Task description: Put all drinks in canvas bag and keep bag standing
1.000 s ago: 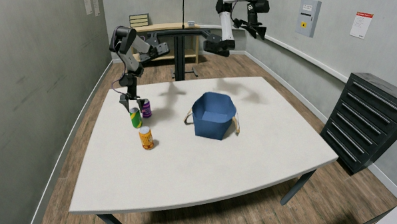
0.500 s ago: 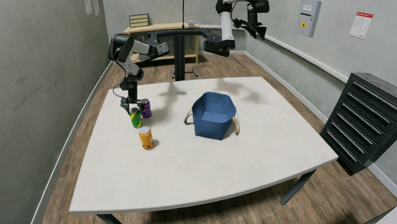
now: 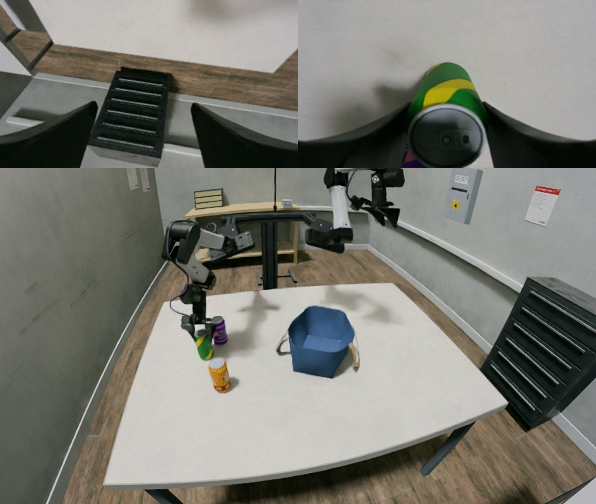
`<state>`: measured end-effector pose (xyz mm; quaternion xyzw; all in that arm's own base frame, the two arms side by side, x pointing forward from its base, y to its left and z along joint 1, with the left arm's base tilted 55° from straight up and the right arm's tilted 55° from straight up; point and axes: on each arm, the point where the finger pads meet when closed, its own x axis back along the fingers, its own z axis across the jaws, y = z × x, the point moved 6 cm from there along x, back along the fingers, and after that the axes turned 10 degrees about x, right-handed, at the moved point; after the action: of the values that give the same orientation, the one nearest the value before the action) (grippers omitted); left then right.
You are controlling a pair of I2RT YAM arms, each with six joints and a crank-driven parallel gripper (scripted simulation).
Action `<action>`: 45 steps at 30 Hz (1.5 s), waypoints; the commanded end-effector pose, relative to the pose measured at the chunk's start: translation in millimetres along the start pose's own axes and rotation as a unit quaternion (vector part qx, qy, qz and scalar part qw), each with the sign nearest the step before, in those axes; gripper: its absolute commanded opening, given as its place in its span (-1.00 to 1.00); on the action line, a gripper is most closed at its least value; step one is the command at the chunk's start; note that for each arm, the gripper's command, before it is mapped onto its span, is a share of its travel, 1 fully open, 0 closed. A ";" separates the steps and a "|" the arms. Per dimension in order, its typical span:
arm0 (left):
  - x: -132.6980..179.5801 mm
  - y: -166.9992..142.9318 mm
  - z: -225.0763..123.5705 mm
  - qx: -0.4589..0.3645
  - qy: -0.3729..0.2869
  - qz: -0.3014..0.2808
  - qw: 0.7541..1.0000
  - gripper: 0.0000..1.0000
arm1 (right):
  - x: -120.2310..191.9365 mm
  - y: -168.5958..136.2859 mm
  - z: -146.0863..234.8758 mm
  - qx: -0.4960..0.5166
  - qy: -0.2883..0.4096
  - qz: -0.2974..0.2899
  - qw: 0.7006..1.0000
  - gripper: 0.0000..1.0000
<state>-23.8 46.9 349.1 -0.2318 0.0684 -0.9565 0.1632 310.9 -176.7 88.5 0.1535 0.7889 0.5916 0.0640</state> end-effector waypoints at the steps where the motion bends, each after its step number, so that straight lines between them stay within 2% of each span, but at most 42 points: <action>1: 17.4 0.3 -0.5 0.002 0.024 0.002 1.000 1.00 | 0.2 8.8 -8.0 0.006 -0.017 -0.025 1.000 0.54; 45: 17.4 0.3 -0.5 0.002 0.024 0.002 1.000 1.00 | 0.2 8.7 -8.0 0.006 -0.017 -0.025 1.000 0.48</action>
<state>-23.8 46.9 349.1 -0.2318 0.0684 -0.9565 0.1632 310.9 -176.7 88.6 0.1533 0.7889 0.5916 0.0640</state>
